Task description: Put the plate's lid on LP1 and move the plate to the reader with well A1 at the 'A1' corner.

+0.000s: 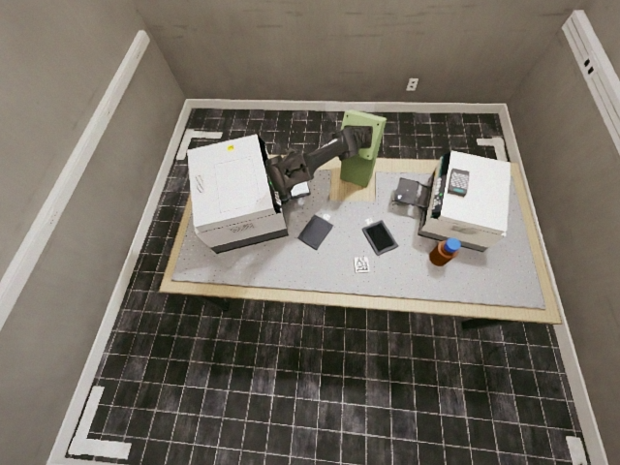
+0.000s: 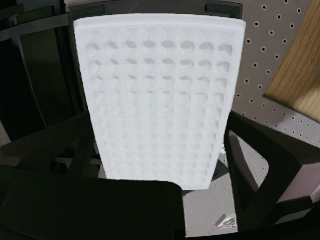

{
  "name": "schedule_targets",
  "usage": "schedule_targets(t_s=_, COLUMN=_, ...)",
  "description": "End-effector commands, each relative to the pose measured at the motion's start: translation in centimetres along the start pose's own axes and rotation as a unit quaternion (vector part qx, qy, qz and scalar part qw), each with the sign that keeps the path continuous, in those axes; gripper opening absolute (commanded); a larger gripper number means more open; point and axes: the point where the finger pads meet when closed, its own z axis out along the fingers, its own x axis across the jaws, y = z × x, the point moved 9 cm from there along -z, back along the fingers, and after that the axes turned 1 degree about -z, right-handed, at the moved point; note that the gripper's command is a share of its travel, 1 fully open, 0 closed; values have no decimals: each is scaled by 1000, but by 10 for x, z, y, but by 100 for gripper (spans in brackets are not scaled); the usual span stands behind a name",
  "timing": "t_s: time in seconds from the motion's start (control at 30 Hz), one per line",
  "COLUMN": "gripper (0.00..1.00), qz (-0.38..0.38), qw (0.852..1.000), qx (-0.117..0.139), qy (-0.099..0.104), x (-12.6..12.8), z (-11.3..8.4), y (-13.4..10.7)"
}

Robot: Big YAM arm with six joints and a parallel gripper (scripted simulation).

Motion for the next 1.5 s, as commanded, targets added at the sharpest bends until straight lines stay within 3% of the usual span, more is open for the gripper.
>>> schedule_targets(t_s=0.0, gripper=86, qz=-5, qw=1000, qx=-1, qy=9, x=7, z=0, y=4)
schedule_targets(t_s=0.97, gripper=86, qz=9, qw=1000, qx=-4, qy=-9, x=-15, z=-3, y=4)
schedule_targets(t_s=1.47, gripper=86, qz=-5, qw=1000, qx=-1, qy=5, x=5, z=1, y=4)
